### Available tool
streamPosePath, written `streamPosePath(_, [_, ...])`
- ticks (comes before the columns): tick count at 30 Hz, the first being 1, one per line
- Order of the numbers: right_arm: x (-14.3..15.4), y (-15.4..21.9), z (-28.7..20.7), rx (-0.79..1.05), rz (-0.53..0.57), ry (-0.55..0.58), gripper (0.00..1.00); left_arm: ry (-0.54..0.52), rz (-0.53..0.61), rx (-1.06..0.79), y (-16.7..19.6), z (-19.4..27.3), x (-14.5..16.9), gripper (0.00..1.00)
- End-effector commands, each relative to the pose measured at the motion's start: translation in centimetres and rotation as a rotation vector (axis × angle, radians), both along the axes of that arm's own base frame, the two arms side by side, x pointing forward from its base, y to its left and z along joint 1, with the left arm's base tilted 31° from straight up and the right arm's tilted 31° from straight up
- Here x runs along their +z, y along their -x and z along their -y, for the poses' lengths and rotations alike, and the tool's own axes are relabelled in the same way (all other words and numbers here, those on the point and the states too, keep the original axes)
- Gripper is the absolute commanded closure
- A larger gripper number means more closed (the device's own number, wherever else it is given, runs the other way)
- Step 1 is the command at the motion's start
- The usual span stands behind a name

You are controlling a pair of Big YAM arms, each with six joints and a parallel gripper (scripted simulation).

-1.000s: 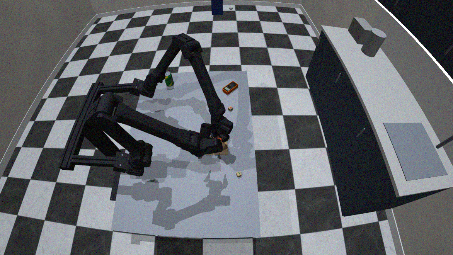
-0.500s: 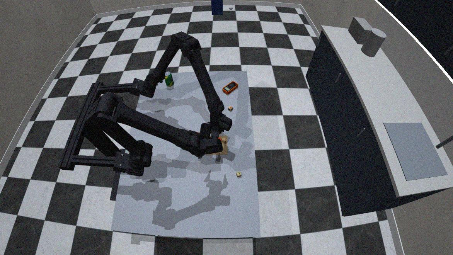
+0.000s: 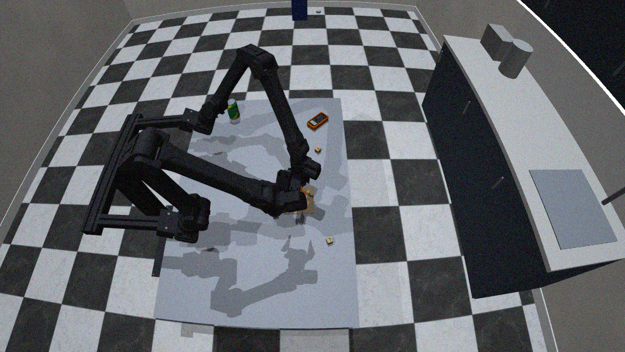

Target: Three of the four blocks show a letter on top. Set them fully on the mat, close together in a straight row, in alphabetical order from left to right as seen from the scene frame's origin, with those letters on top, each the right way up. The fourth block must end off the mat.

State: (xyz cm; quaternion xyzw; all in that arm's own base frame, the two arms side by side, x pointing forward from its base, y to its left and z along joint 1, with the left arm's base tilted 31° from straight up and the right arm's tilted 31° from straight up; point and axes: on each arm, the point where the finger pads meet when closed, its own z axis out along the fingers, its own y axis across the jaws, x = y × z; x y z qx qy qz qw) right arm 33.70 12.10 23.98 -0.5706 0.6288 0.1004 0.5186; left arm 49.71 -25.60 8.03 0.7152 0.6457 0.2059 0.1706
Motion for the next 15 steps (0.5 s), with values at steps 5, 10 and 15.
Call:
streamPosePath(5, [2.8,-1.2,0.1,0.006,0.064,0.007,0.0,0.005,0.015,-0.006,-2.9,0.2,-1.5,0.8])
streamPosePath(10, [2.8,-1.2,0.1,0.006,0.064,0.007,0.0,-0.001,0.009,-0.012,-3.4,0.8,-1.5,0.8])
streamPosePath(15, [2.8,-1.2,0.1,0.006,0.064,0.007,0.0,-0.002,0.004,-0.007,-3.4,0.0,-2.4,0.8])
